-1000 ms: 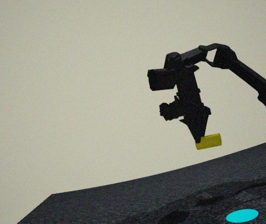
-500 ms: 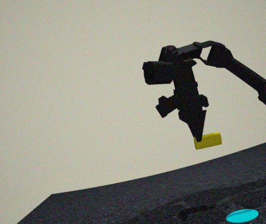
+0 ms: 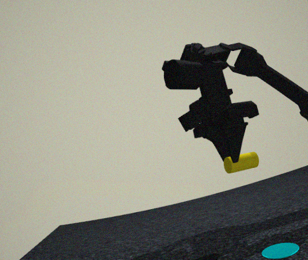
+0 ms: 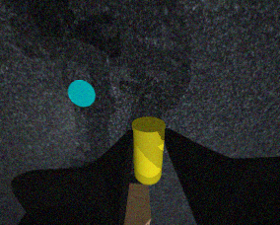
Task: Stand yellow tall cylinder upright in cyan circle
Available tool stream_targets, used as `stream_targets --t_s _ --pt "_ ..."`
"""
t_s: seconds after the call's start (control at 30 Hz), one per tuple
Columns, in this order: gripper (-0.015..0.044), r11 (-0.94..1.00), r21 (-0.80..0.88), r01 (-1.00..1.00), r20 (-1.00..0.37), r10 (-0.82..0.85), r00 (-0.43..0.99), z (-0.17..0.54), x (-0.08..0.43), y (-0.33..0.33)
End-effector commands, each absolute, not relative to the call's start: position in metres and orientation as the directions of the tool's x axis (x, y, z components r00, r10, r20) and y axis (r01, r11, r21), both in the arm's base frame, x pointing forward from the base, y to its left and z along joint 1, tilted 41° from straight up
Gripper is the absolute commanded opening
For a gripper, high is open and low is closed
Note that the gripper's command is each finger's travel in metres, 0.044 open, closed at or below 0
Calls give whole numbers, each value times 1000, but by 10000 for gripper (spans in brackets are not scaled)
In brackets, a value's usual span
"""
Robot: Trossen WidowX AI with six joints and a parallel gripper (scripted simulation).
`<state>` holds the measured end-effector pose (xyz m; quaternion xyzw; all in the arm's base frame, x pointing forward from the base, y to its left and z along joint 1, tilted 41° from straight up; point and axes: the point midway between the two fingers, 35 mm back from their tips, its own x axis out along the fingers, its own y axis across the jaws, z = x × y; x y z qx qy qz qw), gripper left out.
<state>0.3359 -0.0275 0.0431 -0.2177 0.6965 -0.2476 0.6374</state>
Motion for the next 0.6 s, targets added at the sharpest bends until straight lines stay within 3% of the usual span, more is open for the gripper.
stream_targets --t_s 0.0,0.57 --pt "105 789 -609 -83 -782 -615 -98 35 340 -18" --pt "105 710 -503 -493 -778 -621 -101 0 352 23"
